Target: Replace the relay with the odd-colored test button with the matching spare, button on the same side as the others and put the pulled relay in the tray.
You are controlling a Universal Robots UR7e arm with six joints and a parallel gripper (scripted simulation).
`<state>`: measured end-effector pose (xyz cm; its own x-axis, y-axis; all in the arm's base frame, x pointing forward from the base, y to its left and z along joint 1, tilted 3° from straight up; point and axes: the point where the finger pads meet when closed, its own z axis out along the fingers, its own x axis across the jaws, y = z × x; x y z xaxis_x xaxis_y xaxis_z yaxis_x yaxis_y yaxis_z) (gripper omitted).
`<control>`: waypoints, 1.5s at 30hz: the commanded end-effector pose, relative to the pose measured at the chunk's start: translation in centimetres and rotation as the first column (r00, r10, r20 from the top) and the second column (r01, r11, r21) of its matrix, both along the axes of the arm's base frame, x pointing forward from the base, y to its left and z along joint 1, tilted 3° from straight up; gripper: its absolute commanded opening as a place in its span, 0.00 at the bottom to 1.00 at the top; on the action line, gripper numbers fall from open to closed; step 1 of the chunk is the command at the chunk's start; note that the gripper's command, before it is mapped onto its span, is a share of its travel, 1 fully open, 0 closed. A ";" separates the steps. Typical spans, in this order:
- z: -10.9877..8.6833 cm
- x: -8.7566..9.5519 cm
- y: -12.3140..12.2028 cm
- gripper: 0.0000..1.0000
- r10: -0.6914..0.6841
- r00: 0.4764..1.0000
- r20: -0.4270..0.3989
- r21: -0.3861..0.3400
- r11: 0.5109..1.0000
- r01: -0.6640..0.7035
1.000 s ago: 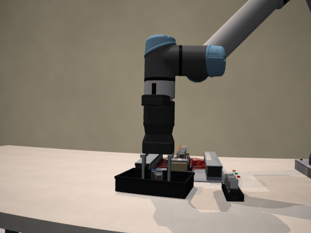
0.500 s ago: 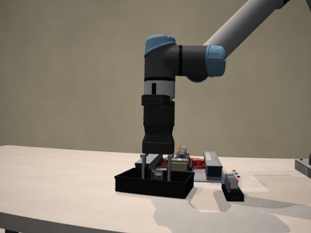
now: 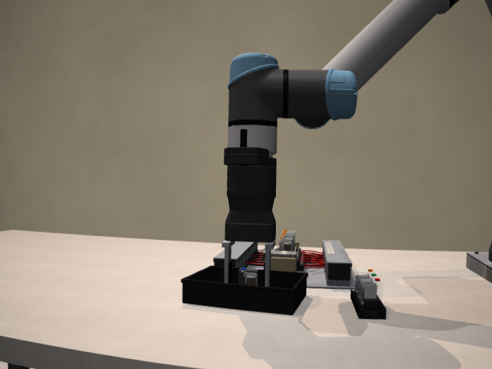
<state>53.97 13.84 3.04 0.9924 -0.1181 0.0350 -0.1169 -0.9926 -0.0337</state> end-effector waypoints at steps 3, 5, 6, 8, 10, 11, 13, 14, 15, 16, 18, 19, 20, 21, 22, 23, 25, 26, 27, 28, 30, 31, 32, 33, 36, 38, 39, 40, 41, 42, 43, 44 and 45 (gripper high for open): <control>0.1 0.0 0.0 1.00 0.000 1.000 0.001 0.000 1.000 0.000; 0.1 0.0 0.0 1.00 0.000 1.000 0.001 0.000 1.000 0.000; 0.1 0.0 0.0 1.00 0.000 1.000 0.001 0.000 1.000 0.000; 0.1 0.0 0.0 1.00 0.000 1.000 0.001 0.000 1.000 0.000; 0.3 0.0 0.0 1.00 0.000 1.000 0.002 0.000 1.000 0.000; 0.4 0.0 0.0 1.00 0.000 1.000 0.002 0.000 1.000 0.000; 0.5 0.0 0.0 1.00 0.000 1.000 0.001 0.000 1.000 0.000; 0.5 0.0 0.0 1.00 0.000 1.000 0.001 0.000 1.000 0.000; 0.5 0.0 0.0 1.00 0.000 1.000 0.001 0.000 1.000 0.000; 0.5 0.0 0.0 1.00 0.000 1.000 0.001 0.000 1.000 0.000; 0.5 0.0 0.0 1.00 0.000 1.000 0.001 0.000 1.000 0.000; 0.5 0.0 0.0 1.00 0.000 1.000 0.001 0.000 1.000 0.000; 0.5 0.0 0.0 1.00 0.000 1.000 0.001 0.000 1.000 0.000; 0.5 0.0 0.0 1.00 0.000 1.000 0.001 0.000 1.000 0.000; 0.5 0.0 0.0 1.00 0.000 1.000 0.001 0.000 1.000 0.000; 0.5 0.0 0.0 1.00 0.000 1.000 0.001 0.000 1.000 0.000; 0.5 0.0 0.0 1.00 0.000 1.000 0.001 0.000 1.000 0.000; 0.6 0.0 0.0 1.00 0.000 1.000 0.002 0.000 1.000 0.000; 0.7 0.0 0.0 1.00 0.000 1.000 0.002 0.000 1.000 0.000; 0.8 0.0 0.0 1.00 0.000 1.000 0.002 0.000 1.000 0.000; 0.9 0.0 0.0 1.00 0.000 1.000 0.001 0.000 1.000 0.000; 0.9 0.0 0.0 1.00 0.000 1.000 0.001 0.000 1.000 0.000; 0.9 0.0 0.0 1.00 0.000 1.000 0.001 0.000 1.000 0.000; 0.9 0.0 0.0 1.00 0.000 1.000 0.001 0.000 1.000 0.000; 0.9 0.0 0.0 1.00 0.000 1.000 0.001 0.000 1.000 0.000; 0.9 0.0 0.0 1.00 0.000 1.000 0.001 0.000 1.000 0.000; 0.9 0.0 0.0 1.00 0.000 1.000 0.001 0.000 1.000 0.000; 0.9 0.0 0.0 1.00 0.000 1.000 0.001 0.000 1.000 0.000; 0.9 0.0 0.0 1.00 0.000 1.000 0.001 0.000 1.000 0.000; 0.9 0.0 0.0 1.00 0.000 1.000 0.001 0.000 1.000 0.000; 1.0 0.0 0.0 1.00 0.000 1.000 0.002 0.000 1.000 0.000; 1.1 0.0 0.0 1.00 0.000 1.000 0.002 0.000 1.000 0.000; 1.2 0.0 0.0 1.00 0.000 1.000 0.002 0.000 1.000 0.000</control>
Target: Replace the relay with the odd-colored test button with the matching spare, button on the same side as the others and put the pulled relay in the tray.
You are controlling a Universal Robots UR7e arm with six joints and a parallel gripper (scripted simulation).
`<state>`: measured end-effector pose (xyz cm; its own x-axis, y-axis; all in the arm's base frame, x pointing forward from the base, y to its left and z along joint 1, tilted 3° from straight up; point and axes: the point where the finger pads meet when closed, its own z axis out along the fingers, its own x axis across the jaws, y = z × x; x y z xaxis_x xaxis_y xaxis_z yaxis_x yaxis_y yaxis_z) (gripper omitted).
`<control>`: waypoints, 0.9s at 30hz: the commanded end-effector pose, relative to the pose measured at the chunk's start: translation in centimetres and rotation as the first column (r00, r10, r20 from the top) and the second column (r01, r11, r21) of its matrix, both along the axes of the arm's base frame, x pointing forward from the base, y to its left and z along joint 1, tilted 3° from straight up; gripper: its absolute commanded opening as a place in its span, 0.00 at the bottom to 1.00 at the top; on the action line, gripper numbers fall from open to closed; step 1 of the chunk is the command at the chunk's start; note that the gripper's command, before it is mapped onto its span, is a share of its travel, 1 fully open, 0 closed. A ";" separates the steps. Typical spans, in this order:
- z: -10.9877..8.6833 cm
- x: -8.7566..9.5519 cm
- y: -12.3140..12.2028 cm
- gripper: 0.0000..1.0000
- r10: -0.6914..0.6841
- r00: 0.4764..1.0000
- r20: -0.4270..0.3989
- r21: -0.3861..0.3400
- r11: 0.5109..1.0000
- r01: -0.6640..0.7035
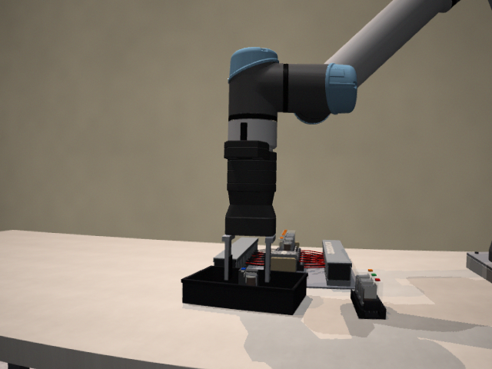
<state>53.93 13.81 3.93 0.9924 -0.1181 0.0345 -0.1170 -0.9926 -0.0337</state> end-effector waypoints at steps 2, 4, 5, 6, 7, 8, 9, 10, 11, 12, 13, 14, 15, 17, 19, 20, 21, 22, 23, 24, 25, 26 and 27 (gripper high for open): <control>0.4 0.0 0.0 1.00 0.000 1.000 0.002 0.000 1.000 0.000; 0.4 0.0 0.0 1.00 0.000 1.000 0.002 0.000 1.000 0.000; 0.4 0.0 0.0 1.00 0.000 1.000 0.002 0.000 1.000 0.000; 0.4 0.0 0.0 1.00 0.000 1.000 0.002 0.000 1.000 0.000; 0.4 0.0 0.0 1.00 0.000 1.000 0.002 0.000 1.000 0.000; 0.4 0.0 0.0 1.00 0.000 1.000 0.002 0.000 1.000 0.000; 0.4 0.0 0.0 1.00 0.000 1.000 0.002 0.000 1.000 0.000; 0.4 0.0 0.0 1.00 0.000 1.000 0.002 0.000 1.000 0.000; 0.4 0.0 0.0 1.00 0.000 1.000 0.002 0.000 1.000 0.000; 0.4 0.0 0.0 1.00 0.000 1.000 0.002 0.000 1.000 0.000; 0.4 0.0 0.0 1.00 0.000 1.000 0.002 0.000 1.000 0.000; 0.4 0.0 0.0 1.00 0.000 1.000 0.002 0.000 1.000 0.000; 0.5 0.0 0.0 1.00 0.000 1.000 0.002 0.000 1.000 0.000; 0.7 0.0 0.0 1.00 0.000 1.000 0.002 0.000 1.000 0.000; 0.8 0.0 0.0 1.00 0.000 1.000 0.002 0.000 1.000 0.000; 0.8 0.0 0.0 1.00 0.000 1.000 0.002 0.000 1.000 0.000; 0.8 0.0 0.0 1.00 0.000 1.000 0.002 0.000 1.000 0.000; 0.8 0.0 0.0 1.00 0.000 1.000 0.002 0.000 1.000 0.000; 0.8 0.0 0.0 1.00 0.000 1.000 0.002 0.000 1.000 0.000; 0.8 0.0 0.0 1.00 0.000 1.000 0.002 0.000 1.000 0.000; 0.8 0.0 0.0 1.00 0.000 1.000 0.002 0.000 1.000 0.000; 0.8 0.0 0.0 1.00 0.000 1.000 0.002 0.000 1.000 0.000; 0.8 0.0 0.0 1.00 0.000 1.000 0.002 0.000 1.000 0.000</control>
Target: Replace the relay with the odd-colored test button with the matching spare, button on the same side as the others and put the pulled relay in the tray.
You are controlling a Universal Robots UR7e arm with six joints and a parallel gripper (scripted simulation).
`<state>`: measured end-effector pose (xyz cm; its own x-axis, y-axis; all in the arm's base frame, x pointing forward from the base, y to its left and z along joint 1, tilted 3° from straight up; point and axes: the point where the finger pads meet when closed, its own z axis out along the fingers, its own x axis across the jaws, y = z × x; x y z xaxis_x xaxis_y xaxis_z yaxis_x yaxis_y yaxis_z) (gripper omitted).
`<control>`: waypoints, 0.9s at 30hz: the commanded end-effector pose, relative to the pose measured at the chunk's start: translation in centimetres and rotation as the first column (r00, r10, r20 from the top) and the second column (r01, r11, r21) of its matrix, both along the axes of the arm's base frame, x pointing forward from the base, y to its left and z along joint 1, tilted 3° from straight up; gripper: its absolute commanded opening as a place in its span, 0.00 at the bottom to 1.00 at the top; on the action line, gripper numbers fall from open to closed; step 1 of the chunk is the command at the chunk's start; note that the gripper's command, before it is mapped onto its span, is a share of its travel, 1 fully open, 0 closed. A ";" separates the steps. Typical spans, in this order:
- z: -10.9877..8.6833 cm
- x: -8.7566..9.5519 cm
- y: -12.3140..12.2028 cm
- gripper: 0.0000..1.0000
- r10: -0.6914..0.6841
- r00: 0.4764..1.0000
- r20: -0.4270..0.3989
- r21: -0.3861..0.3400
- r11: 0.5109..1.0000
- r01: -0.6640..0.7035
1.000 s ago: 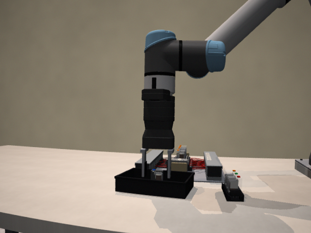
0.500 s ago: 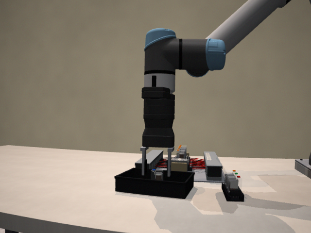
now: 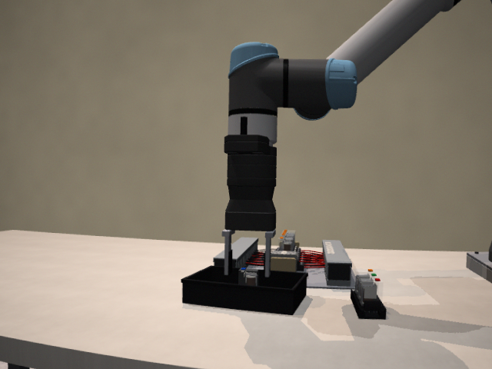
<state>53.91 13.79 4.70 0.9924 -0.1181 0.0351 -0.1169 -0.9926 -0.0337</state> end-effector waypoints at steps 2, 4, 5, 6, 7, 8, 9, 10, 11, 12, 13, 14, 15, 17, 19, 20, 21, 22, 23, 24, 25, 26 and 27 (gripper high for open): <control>0.1 0.0 0.0 1.00 0.000 1.000 0.001 0.000 1.000 0.000; 0.1 0.0 0.0 1.00 0.000 1.000 0.001 0.000 1.000 0.000; 0.2 0.0 0.0 1.00 0.000 1.000 0.001 0.000 1.000 0.000; 0.2 0.0 0.0 1.00 0.000 1.000 0.001 0.000 1.000 0.000; 0.3 0.0 0.0 1.00 0.000 1.000 0.001 0.000 1.000 0.000; 0.4 0.0 0.0 1.00 0.000 1.000 0.001 0.000 1.000 0.000; 0.5 0.0 0.0 1.00 0.000 1.000 0.001 0.000 1.000 0.000; 0.5 0.0 0.0 1.00 0.000 1.000 0.001 0.000 1.000 0.000; 0.5 0.0 0.0 1.00 0.000 1.000 0.001 0.000 1.000 0.000; 0.5 0.0 0.0 1.00 0.000 1.000 0.001 0.000 1.000 0.000; 0.5 0.0 0.0 1.00 0.000 1.000 0.001 0.000 1.000 0.000; 0.5 0.0 0.0 1.00 0.000 1.000 0.001 0.000 1.000 0.000; 0.5 0.0 0.0 1.00 0.000 1.000 0.001 0.000 1.000 0.000; 0.5 0.0 0.0 1.00 0.000 1.000 0.001 0.000 1.000 0.000; 0.5 0.0 0.0 1.00 0.000 1.000 0.001 0.000 1.000 0.000; 0.5 0.0 0.0 1.00 0.000 1.000 0.001 0.000 1.000 0.000; 0.5 0.0 0.0 1.00 0.000 1.000 0.001 0.000 1.000 0.000; 0.6 0.0 0.0 1.00 0.000 1.000 0.001 0.000 1.000 0.000; 0.6 0.0 0.0 1.00 0.000 1.000 0.001 0.000 1.000 0.000; 0.7 0.0 0.0 1.00 0.000 1.000 0.001 0.000 1.000 0.000; 0.8 0.0 0.0 1.00 0.000 1.000 0.001 0.000 1.000 0.000; 0.9 0.0 0.0 1.00 0.000 1.000 0.001 0.000 1.000 0.000; 0.9 0.0 0.0 1.00 0.000 1.000 0.001 0.000 1.000 0.000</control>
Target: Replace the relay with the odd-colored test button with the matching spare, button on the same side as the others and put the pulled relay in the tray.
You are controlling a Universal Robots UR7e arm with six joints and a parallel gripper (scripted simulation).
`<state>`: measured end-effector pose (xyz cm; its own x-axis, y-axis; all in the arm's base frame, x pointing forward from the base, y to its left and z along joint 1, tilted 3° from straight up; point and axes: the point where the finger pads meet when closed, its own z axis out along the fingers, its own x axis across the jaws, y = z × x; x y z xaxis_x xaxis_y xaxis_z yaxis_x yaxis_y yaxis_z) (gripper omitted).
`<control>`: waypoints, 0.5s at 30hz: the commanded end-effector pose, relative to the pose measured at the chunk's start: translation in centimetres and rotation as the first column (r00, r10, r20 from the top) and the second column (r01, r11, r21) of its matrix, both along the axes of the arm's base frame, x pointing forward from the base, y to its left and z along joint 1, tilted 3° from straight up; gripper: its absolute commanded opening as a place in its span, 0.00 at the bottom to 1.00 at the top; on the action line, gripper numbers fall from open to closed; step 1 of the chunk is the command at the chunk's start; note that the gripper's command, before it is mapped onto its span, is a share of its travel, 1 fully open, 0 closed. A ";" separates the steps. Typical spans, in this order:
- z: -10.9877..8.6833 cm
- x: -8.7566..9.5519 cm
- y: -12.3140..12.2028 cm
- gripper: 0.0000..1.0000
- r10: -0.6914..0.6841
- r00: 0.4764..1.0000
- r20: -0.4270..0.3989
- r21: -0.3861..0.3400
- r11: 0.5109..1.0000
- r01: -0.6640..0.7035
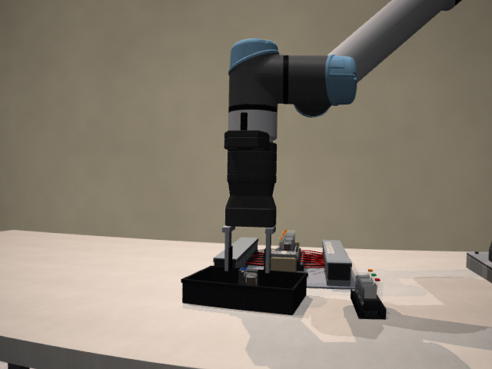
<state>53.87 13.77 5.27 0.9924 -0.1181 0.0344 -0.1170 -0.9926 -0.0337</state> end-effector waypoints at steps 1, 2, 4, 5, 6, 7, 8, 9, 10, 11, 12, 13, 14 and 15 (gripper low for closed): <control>0.3 0.0 0.0 1.00 0.000 1.000 0.002 0.000 1.000 0.000; 0.3 0.0 0.0 1.00 0.000 1.000 0.002 0.000 1.000 0.000; 0.3 0.0 0.0 1.00 0.000 1.000 0.002 0.000 1.000 0.000; 0.3 0.0 0.0 1.00 0.000 1.000 0.002 0.000 1.000 0.000; 0.3 0.0 0.0 1.00 0.000 1.000 0.002 0.000 1.000 0.000; 0.3 0.0 0.0 1.00 0.000 1.000 0.002 0.000 1.000 0.000; 0.3 0.0 0.0 1.00 0.000 1.000 0.002 0.000 1.000 0.000; 0.3 0.0 0.0 1.00 0.000 1.000 0.002 0.000 1.000 0.000; 0.3 0.0 0.0 1.00 0.000 1.000 0.002 0.000 1.000 0.000; 0.3 0.0 0.0 1.00 0.000 1.000 0.002 0.000 1.000 0.000; 0.4 0.0 0.0 1.00 0.000 1.000 0.002 0.000 1.000 0.000; 0.5 0.0 0.0 1.00 0.000 1.000 0.002 0.000 1.000 0.000; 0.7 0.0 0.0 1.00 0.000 1.000 0.002 0.000 1.000 0.000; 0.8 0.0 0.0 1.00 0.000 1.000 0.002 0.000 1.000 0.000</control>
